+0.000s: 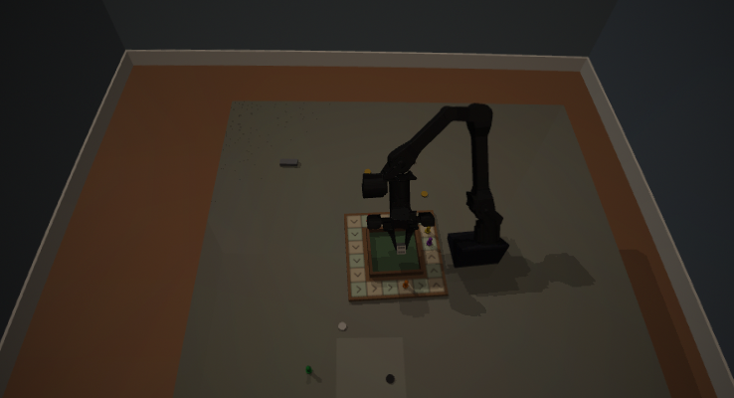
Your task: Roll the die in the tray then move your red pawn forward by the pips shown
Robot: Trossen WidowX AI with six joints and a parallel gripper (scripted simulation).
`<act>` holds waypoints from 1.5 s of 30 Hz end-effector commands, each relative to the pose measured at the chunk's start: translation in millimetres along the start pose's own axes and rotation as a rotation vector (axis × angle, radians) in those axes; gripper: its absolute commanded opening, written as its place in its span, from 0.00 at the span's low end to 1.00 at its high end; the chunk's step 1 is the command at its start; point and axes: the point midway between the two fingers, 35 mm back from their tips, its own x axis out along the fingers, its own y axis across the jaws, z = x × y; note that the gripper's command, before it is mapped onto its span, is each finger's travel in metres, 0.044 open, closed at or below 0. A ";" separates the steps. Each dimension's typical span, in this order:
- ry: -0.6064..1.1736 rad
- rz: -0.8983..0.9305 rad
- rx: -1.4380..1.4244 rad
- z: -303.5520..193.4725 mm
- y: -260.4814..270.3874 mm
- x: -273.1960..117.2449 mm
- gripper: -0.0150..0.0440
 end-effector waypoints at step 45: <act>-0.101 -0.049 -0.024 27.8 -6.7 -70.1 0.83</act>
